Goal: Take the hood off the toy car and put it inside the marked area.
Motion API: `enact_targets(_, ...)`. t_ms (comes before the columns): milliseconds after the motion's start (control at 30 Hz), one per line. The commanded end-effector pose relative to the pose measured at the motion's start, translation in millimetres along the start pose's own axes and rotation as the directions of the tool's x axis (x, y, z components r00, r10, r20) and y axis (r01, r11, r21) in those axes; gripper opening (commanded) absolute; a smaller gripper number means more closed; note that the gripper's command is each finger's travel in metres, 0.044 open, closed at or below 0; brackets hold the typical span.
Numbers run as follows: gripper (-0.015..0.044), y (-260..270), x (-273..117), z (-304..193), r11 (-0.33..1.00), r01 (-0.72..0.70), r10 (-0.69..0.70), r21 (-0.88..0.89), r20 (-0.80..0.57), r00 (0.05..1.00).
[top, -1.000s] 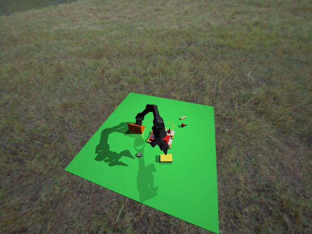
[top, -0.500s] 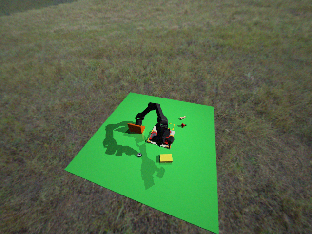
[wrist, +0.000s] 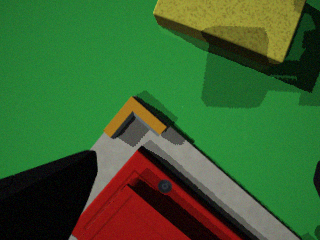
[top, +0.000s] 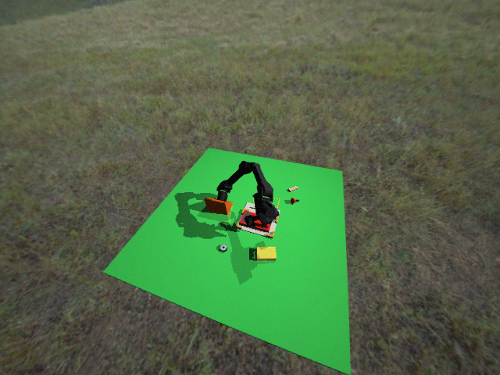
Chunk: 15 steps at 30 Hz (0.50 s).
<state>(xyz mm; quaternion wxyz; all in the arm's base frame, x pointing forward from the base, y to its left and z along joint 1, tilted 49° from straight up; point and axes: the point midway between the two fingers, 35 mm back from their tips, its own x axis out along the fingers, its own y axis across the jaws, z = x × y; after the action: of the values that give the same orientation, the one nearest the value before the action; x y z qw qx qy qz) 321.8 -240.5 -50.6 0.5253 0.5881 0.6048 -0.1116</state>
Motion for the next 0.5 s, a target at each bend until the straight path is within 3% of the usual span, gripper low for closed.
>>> enact_targets(0,0.0440,27.0,1.9,-70.0,0.791,-0.085,-0.020,-0.605,-0.165,0.986)
enact_targets(167,0.0440,32.3,3.3,-93.2,0.635,-0.152,-0.033,-0.757,-0.223,0.974)
enact_targets(467,0.0440,34.6,4.0,-91.4,0.628,-0.156,-0.033,-0.763,-0.226,0.974)
